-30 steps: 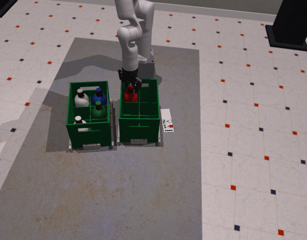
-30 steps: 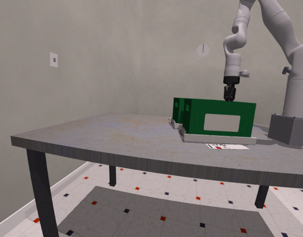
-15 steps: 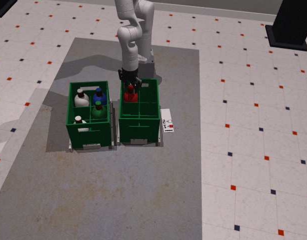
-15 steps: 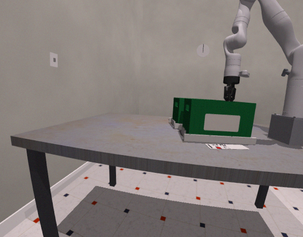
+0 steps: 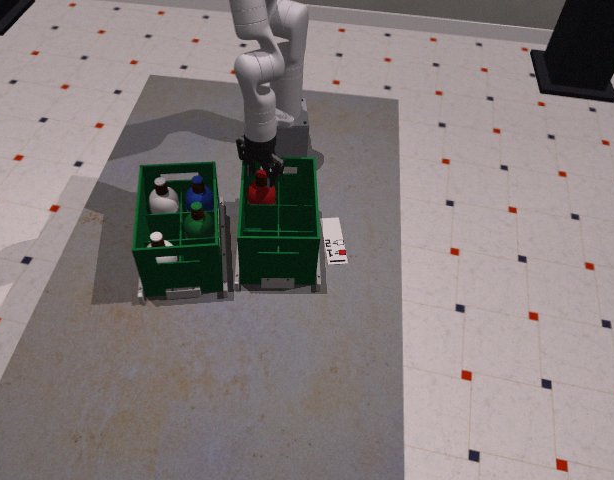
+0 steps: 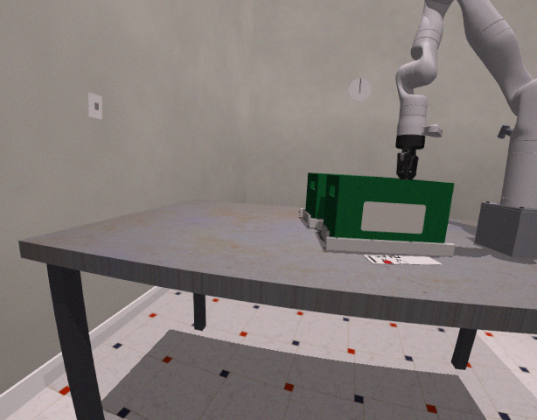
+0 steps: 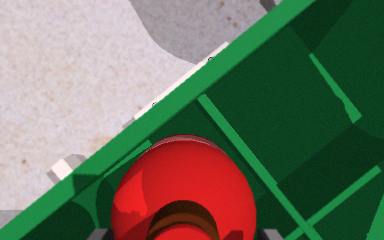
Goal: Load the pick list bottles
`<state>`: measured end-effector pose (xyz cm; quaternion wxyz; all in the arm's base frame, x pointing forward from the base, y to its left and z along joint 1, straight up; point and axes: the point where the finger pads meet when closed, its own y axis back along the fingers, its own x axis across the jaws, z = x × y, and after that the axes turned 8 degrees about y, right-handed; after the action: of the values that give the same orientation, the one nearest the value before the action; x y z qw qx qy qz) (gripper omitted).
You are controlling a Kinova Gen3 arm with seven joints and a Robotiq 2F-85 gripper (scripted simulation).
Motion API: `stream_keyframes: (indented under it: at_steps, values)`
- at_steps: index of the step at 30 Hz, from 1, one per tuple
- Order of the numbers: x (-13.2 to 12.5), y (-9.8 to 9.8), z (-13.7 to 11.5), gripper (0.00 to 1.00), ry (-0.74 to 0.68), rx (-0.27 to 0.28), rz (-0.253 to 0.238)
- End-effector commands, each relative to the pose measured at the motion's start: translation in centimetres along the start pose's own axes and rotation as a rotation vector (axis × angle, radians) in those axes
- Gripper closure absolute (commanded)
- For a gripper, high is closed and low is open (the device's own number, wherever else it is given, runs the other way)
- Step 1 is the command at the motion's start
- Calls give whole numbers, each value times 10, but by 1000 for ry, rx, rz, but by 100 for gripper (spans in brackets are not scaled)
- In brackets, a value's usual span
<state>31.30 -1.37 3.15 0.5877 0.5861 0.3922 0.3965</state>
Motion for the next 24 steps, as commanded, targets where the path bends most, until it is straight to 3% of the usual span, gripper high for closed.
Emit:
stream_keyframes:
  at_steps: [1,24]
  values:
    - [0,3,0,33,0,-1,0]
    - [0,56,0,33,0,-1,0]
